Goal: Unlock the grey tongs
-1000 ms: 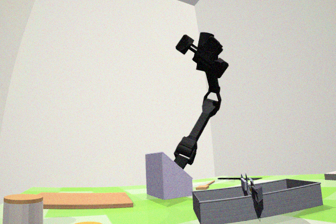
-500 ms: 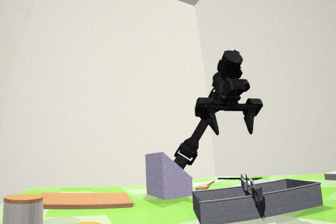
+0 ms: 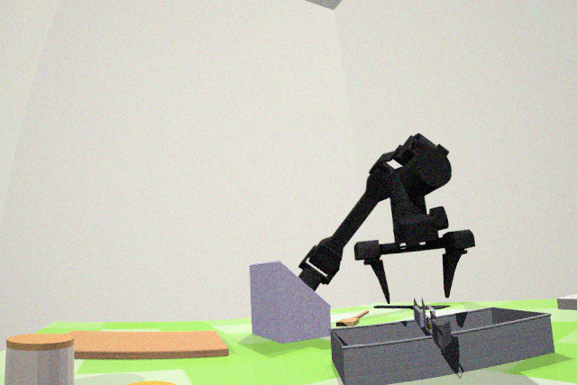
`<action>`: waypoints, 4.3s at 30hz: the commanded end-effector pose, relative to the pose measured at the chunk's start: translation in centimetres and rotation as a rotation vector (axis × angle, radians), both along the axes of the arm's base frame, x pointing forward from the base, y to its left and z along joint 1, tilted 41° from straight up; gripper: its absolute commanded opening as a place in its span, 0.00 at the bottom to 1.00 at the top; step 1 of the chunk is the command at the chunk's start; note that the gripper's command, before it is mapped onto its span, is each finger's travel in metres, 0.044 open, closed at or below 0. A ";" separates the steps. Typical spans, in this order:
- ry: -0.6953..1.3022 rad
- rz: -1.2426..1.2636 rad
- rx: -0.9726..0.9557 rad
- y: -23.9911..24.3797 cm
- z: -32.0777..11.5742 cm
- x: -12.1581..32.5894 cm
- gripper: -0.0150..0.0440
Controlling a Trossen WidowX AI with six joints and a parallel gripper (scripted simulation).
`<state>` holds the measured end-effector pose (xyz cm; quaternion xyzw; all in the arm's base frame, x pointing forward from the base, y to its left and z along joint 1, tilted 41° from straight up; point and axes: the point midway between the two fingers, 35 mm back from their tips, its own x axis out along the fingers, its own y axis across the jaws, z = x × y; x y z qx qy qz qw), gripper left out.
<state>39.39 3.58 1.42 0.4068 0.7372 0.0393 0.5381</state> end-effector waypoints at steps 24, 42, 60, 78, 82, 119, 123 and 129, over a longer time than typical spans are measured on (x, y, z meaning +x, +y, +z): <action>-0.002 -0.008 0.004 2.0 -1.9 0.5 1.00; -0.002 -0.008 0.006 4.0 -4.1 0.2 1.00; -0.012 -0.004 0.002 4.5 -4.7 0.2 0.60; -0.012 -0.004 0.002 4.5 -4.7 0.2 0.23; -0.012 -0.004 0.002 4.3 -4.5 0.3 0.05; 0.110 -0.156 -0.043 -13.4 -1.5 0.1 0.00; 0.145 -0.200 -0.054 -16.4 -3.6 -1.0 0.00; 0.198 -0.263 -0.064 -20.5 -6.6 -3.2 0.00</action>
